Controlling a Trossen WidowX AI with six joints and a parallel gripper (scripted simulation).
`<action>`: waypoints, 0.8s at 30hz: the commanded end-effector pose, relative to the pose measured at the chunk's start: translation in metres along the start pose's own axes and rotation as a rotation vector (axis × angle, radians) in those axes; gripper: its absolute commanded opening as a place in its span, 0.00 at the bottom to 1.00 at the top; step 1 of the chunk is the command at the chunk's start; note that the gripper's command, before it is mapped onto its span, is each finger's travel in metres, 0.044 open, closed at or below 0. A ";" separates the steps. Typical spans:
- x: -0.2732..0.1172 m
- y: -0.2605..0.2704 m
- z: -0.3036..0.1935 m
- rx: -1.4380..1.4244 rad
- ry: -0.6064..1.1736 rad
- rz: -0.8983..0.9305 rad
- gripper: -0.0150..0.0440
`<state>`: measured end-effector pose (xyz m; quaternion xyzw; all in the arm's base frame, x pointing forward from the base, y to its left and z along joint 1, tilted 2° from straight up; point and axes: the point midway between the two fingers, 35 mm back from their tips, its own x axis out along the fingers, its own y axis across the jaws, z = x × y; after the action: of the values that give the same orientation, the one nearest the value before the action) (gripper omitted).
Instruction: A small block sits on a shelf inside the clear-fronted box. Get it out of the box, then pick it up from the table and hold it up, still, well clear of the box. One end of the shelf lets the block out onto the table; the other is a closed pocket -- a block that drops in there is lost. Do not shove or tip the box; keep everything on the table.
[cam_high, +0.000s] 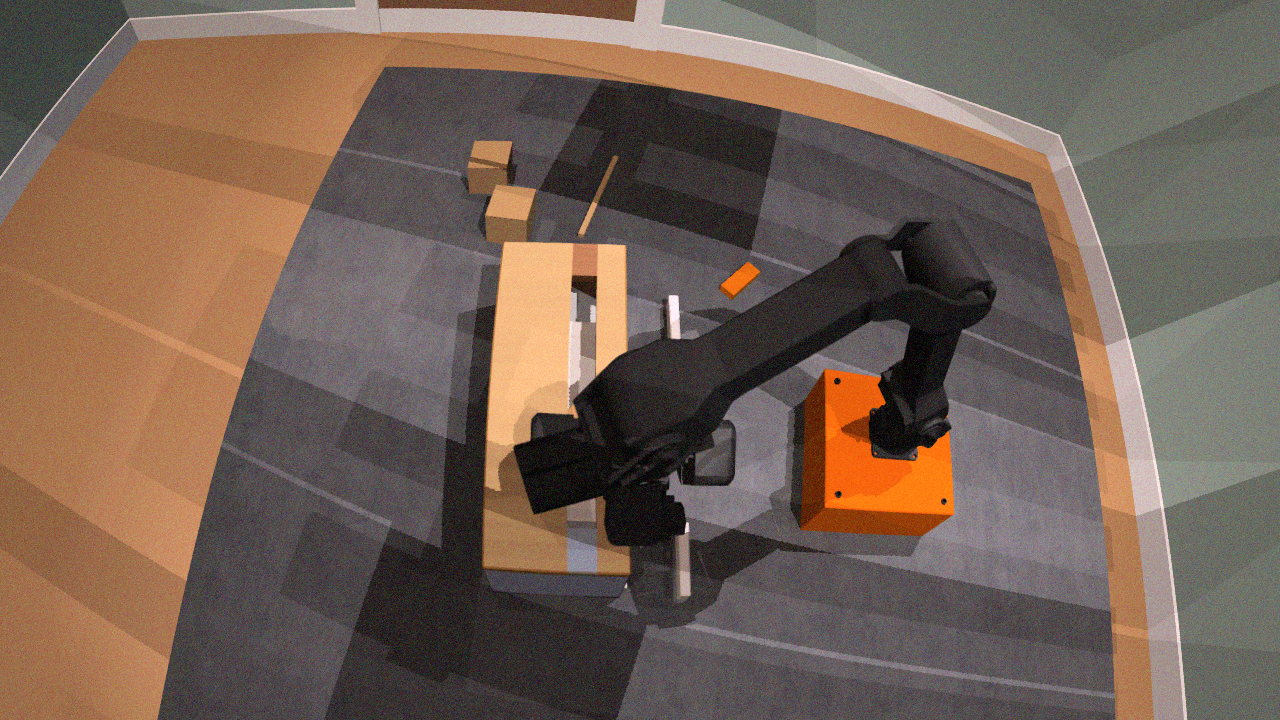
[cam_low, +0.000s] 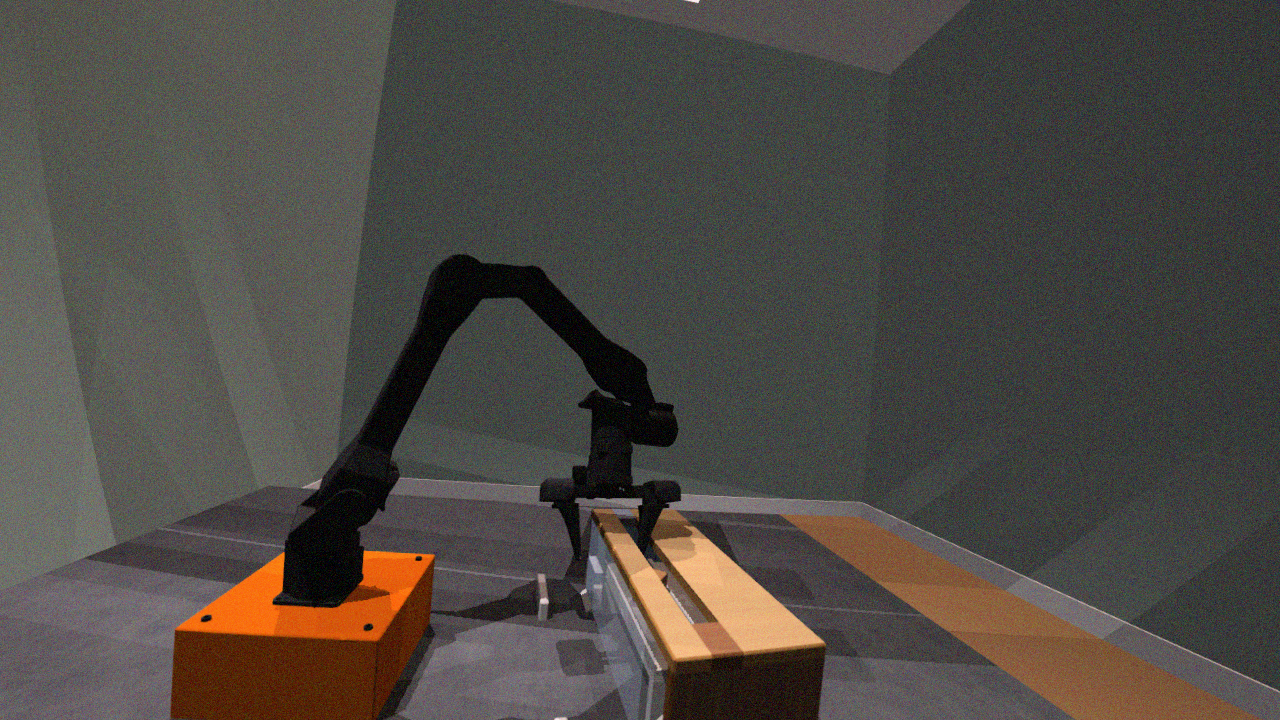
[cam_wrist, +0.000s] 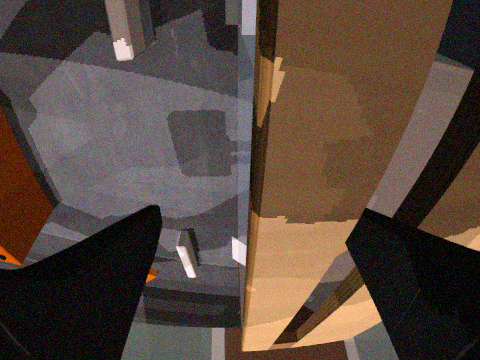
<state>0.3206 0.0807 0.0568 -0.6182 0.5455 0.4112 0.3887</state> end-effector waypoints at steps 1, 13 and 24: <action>0.008 0.002 0.000 -0.008 0.007 0.004 0.93; 0.016 0.002 0.003 0.000 0.000 0.000 0.93; 0.026 0.002 -0.024 -0.001 0.003 0.002 0.93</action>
<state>0.3225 0.0584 0.0418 -0.6175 0.5445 0.4119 0.3905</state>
